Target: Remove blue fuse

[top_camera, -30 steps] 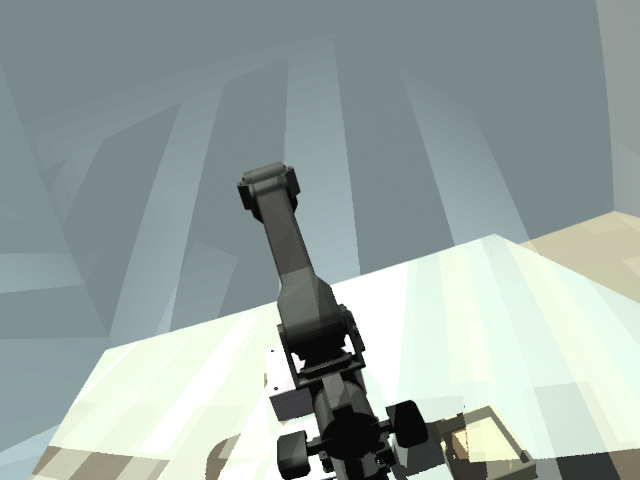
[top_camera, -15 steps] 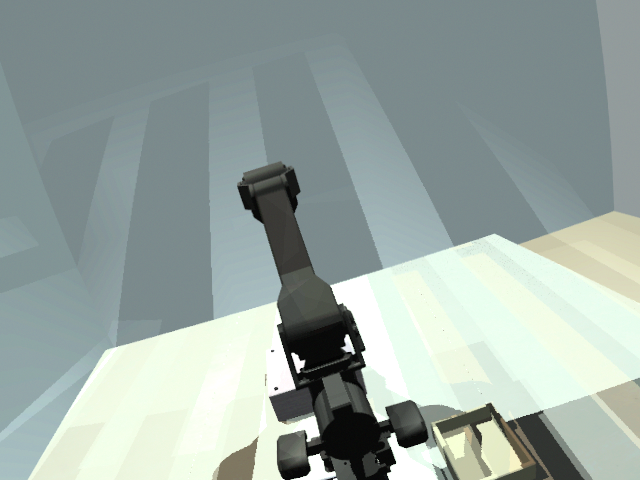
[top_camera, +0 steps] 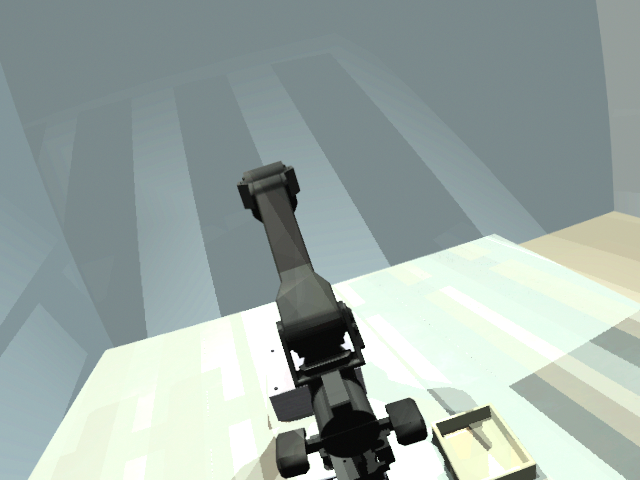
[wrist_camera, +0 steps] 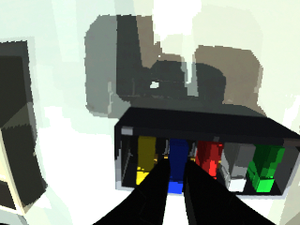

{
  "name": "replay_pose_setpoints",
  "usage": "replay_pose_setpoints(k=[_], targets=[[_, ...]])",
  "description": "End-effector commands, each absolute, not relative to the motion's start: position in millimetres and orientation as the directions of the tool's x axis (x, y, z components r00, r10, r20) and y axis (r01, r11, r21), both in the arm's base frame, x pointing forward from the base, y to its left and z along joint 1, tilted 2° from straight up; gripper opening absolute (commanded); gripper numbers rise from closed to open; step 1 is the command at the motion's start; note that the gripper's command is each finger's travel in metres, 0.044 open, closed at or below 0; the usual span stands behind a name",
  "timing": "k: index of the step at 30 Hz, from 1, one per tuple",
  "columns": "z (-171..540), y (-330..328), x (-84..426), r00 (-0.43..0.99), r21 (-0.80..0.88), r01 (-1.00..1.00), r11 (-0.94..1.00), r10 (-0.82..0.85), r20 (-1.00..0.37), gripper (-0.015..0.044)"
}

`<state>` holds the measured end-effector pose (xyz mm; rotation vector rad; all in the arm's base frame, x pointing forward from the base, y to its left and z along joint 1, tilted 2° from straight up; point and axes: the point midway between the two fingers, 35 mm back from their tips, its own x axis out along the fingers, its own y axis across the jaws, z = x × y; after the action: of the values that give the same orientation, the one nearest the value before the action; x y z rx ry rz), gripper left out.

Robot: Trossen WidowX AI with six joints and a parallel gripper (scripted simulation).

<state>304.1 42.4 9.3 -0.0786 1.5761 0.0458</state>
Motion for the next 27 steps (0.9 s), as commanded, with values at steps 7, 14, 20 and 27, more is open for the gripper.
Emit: replay_pose_setpoints(k=[7,14,20,27], targets=[[17,43,305,0.0,-0.022,-0.08,0.997,-0.022,-1.0,0.0],[20,43,305,0.0,-0.022,-0.08,0.997,-0.022,-1.0,0.0],[23,43,305,0.0,-0.023,-0.08,0.997,-0.023,-1.0,0.0],[27,43,305,0.0,-0.023,-0.08,0.997,-0.023,-1.0,0.0]])
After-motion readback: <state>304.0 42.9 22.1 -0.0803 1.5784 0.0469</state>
